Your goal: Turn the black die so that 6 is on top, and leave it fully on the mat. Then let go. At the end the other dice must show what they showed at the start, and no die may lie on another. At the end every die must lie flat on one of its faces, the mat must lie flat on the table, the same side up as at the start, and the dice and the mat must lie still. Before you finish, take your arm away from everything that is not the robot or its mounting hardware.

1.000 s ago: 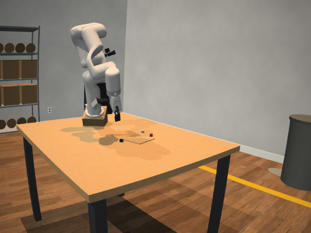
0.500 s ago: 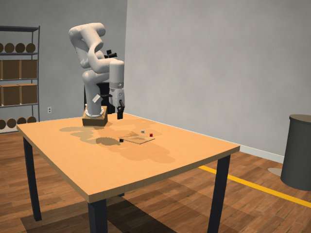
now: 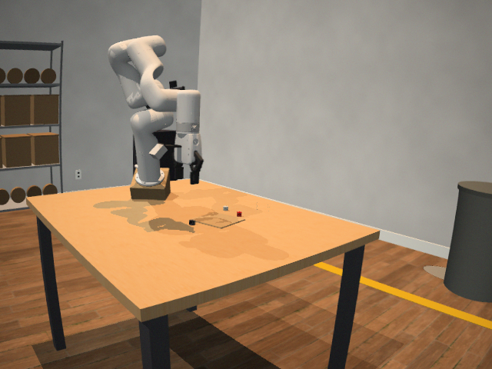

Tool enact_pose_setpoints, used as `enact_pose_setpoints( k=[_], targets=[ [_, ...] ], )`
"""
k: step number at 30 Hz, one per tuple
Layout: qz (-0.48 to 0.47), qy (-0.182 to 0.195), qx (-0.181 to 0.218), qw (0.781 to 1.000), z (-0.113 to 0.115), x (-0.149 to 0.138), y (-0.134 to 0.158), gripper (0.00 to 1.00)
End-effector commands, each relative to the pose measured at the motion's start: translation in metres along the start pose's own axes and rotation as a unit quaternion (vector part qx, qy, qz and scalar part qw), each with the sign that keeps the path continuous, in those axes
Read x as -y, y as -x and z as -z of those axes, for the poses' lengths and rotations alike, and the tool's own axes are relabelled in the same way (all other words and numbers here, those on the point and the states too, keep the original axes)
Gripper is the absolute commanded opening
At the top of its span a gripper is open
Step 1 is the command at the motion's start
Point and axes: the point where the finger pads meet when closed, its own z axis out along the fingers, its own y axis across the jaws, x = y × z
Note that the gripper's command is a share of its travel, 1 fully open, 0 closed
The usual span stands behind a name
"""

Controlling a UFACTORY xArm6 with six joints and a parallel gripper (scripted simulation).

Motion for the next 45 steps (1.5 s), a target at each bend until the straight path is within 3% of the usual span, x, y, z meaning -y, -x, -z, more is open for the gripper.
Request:
enact_pose_setpoints(
  k=[1,14,19,21,27,32,45],
  targets=[
    [0.001,-0.005,-0.002,1.000,0.001,0.003,-0.001,1.00],
    [0.001,-0.005,-0.002,1.000,-0.003,0.003,-0.001,1.00],
    [0.001,-0.005,-0.002,1.000,-0.030,0.004,-0.001,1.00],
    [0.001,-0.005,-0.002,1.000,-0.030,0.004,-0.001,1.00],
    [0.001,-0.005,-0.002,1.000,-0.082,0.005,-0.001,1.00],
    [0.001,-0.005,-0.002,1.000,-0.105,0.006,0.000,1.00],
    [0.001,-0.005,-0.002,1.000,-0.112,0.006,0.000,1.00]
  ],
)
